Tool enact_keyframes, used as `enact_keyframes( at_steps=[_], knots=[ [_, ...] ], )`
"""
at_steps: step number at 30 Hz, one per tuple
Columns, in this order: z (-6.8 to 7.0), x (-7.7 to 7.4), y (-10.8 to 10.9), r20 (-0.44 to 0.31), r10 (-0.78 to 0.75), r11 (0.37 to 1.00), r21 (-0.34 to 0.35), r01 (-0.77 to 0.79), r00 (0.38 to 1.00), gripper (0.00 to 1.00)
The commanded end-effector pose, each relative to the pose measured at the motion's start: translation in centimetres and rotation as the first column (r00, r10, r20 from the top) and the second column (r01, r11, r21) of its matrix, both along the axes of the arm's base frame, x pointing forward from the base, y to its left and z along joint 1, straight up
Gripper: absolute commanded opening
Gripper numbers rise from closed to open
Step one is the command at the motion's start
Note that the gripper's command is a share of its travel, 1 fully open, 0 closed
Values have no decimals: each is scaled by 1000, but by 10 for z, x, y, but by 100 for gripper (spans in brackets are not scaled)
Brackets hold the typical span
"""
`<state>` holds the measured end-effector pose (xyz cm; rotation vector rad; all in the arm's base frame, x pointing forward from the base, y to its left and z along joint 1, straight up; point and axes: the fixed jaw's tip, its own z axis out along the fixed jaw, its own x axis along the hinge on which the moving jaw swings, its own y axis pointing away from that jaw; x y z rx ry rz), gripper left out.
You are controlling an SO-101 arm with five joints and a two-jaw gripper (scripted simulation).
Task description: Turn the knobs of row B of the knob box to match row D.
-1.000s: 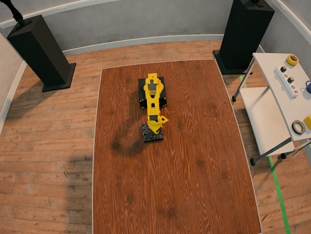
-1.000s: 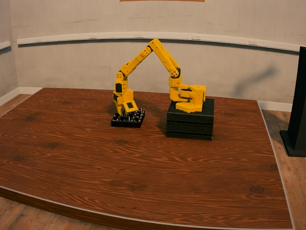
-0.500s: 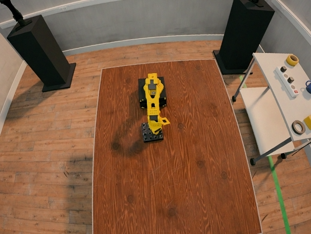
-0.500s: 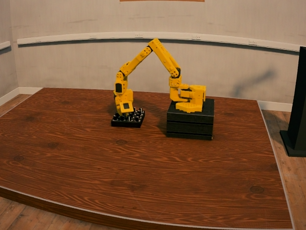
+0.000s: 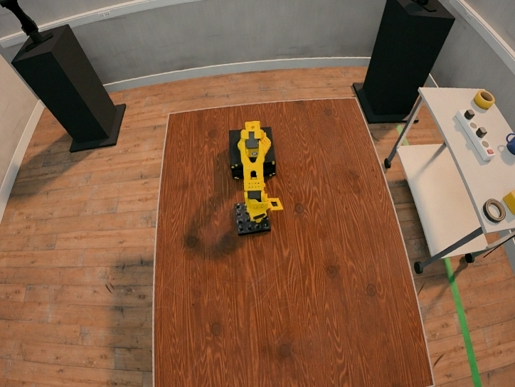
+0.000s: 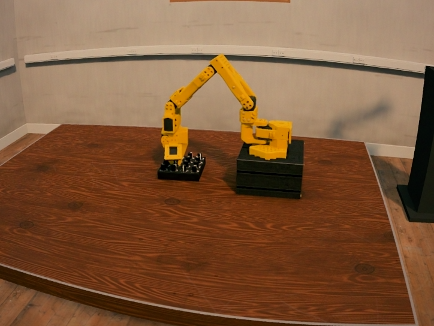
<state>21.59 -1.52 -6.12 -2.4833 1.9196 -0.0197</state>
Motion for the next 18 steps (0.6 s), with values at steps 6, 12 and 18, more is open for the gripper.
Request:
enact_keyframes(
  at_steps=[6,12,18],
  knots=[
    [-1,-1,3,-14,-149,989,5,149,989,1],
    [-1,-1,3,-14,-252,968,5,252,968,1],
    [-1,-1,4,-14,-319,948,5,319,948,1]
  ],
)
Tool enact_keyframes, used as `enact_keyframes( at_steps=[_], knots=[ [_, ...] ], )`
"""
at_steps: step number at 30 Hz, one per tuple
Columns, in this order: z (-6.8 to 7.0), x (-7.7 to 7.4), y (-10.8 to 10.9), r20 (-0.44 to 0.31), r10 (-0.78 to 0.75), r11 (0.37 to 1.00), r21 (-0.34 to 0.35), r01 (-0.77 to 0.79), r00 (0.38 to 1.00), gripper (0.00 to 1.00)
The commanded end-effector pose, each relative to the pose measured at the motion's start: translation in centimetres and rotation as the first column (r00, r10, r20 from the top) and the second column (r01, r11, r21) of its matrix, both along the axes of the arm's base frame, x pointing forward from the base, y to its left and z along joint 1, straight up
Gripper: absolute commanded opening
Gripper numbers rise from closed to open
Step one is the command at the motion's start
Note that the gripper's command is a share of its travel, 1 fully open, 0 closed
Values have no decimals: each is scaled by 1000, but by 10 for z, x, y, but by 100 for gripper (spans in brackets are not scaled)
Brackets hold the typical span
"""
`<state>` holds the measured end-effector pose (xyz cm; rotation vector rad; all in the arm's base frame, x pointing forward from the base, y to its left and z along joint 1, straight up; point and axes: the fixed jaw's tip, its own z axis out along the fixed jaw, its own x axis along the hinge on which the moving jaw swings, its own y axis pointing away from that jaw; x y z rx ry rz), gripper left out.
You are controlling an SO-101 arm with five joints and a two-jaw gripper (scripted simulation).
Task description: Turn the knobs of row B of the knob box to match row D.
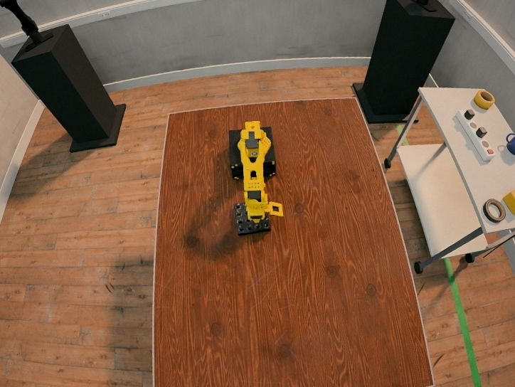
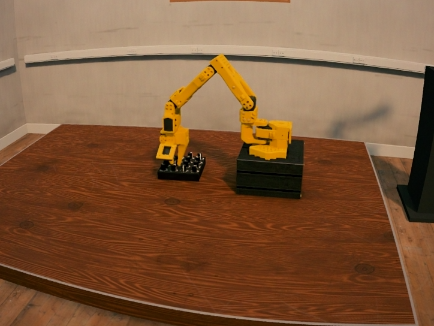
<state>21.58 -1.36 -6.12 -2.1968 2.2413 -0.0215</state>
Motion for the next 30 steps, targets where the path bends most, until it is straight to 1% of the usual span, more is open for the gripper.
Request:
enact_keyframes(
  at_steps=[1,11,13,20,28,30],
  knots=[
    [-1,-1,2,-14,-67,998,8,67,998,1],
    [-1,-1,3,-14,-239,971,7,239,971,1],
    [-1,-1,3,-14,-239,971,7,239,971,1],
    [-1,-1,4,-14,-356,935,7,356,934,1],
    [-1,0,5,-14,-482,876,7,482,876,1],
    [-1,0,5,-14,-482,876,7,482,876,1]
  ],
)
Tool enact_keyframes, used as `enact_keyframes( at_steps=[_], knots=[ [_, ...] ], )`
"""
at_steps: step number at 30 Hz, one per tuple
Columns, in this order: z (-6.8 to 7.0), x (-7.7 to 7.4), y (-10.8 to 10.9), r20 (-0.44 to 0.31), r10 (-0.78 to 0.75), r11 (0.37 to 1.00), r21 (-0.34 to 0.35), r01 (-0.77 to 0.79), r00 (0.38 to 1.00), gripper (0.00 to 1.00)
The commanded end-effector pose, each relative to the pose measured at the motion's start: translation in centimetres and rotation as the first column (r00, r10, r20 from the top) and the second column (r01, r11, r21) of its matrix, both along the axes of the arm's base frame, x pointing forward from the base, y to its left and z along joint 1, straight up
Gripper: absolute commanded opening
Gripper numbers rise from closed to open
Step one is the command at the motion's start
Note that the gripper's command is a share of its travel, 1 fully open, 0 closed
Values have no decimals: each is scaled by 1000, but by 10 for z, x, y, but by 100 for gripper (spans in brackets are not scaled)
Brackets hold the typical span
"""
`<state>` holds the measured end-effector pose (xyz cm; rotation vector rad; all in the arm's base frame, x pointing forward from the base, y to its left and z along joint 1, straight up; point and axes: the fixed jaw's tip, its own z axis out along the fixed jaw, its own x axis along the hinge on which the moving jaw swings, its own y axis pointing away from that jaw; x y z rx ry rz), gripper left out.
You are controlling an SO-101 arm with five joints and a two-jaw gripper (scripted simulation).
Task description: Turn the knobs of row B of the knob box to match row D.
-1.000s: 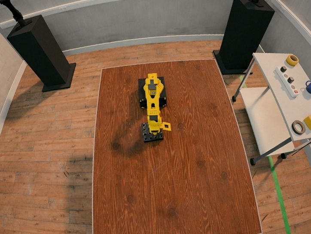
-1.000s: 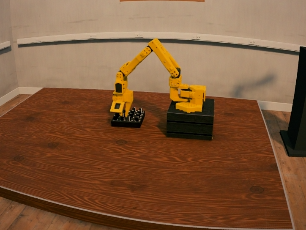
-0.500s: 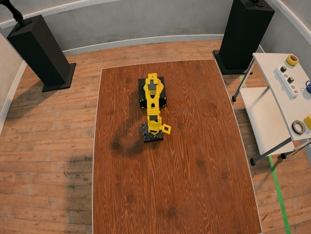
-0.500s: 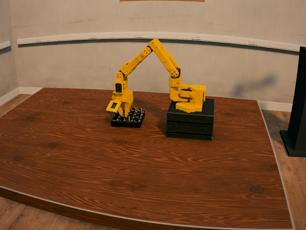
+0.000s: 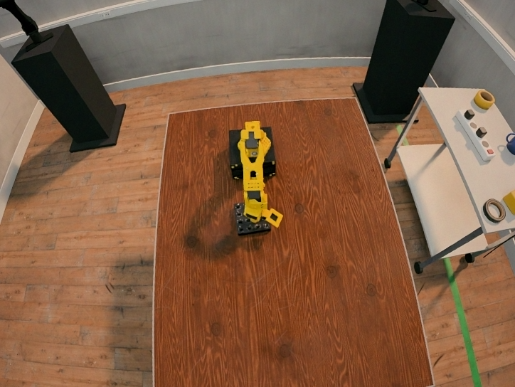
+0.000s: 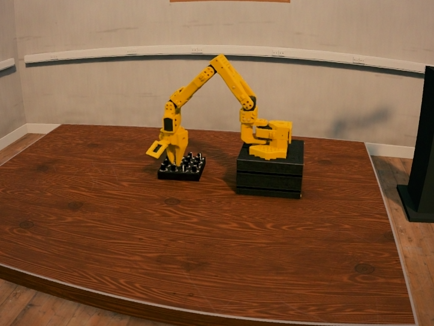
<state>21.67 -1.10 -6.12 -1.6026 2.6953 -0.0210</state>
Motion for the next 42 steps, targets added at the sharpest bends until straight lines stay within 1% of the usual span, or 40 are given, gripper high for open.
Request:
enact_keyframes(
  at_steps=[1,8,15,17,19,32,34,42],
  knots=[
    [-1,-1,2,-14,-43,999,9,43,999,1],
    [-1,-1,3,-14,-164,986,8,165,986,1],
    [-1,0,3,-14,-283,959,8,283,959,1],
    [-1,0,3,-14,-283,959,8,283,959,1],
    [-1,0,3,-14,-317,948,8,317,948,1],
    [-1,1,4,-14,-522,853,7,522,853,1],
    [-1,1,4,-14,-522,853,7,522,853,1],
    [-1,1,5,-14,-636,772,7,636,772,1]
  ],
)
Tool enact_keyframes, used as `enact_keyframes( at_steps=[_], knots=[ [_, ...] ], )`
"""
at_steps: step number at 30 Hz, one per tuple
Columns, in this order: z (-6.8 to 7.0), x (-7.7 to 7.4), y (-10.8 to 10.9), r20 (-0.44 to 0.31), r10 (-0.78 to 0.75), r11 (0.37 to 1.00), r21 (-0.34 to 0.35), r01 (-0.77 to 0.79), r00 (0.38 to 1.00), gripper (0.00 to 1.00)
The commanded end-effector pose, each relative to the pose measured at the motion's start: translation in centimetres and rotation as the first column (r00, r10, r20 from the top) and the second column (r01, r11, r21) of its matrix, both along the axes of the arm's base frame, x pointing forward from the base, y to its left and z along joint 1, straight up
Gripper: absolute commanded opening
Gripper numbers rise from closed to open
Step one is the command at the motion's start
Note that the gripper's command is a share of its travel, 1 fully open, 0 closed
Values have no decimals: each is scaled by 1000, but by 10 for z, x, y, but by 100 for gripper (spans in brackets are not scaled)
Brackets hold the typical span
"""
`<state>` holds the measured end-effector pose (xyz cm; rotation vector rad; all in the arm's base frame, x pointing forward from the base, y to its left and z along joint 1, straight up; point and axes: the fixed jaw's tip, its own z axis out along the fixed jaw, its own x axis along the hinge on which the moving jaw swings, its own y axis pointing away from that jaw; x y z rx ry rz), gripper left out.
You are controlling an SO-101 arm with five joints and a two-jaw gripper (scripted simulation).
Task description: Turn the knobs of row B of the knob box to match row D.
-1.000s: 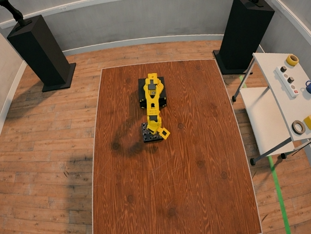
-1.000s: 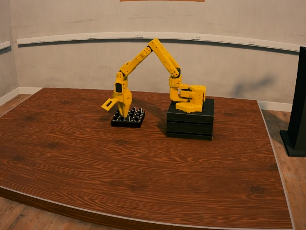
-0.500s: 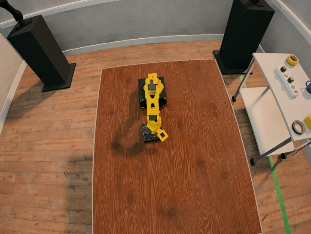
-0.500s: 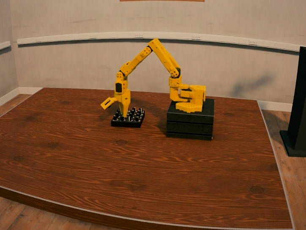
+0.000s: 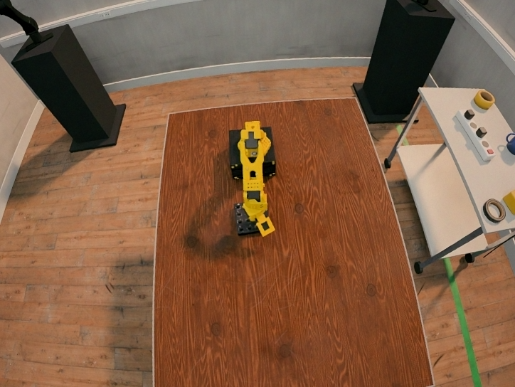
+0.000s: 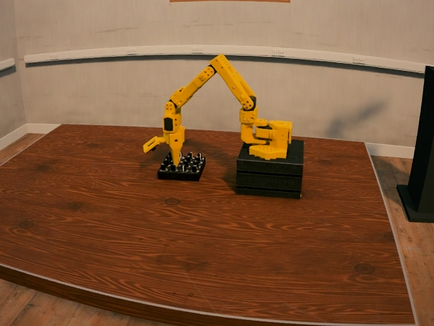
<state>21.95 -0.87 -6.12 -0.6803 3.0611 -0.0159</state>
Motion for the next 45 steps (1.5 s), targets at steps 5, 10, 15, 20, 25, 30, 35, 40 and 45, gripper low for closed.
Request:
enact_keyframes(
  at_steps=[5,10,15,20,25,30,35,40,45],
  knots=[
    [-1,-1,2,-10,-140,990,8,140,990,1],
    [-1,-1,3,-10,-192,981,8,192,981,1],
    [-1,0,3,-10,-277,961,8,277,961,1],
    [-1,0,3,-10,-359,933,8,359,933,1],
    [-1,1,3,-10,-423,906,8,424,906,1],
    [-1,1,3,-10,-486,874,8,486,874,1],
    [-1,2,3,-10,-560,828,7,560,828,1],
    [-1,2,3,-10,-630,776,7,630,777,1],
    [-1,3,2,-10,-670,742,7,670,742,1]
  ],
)
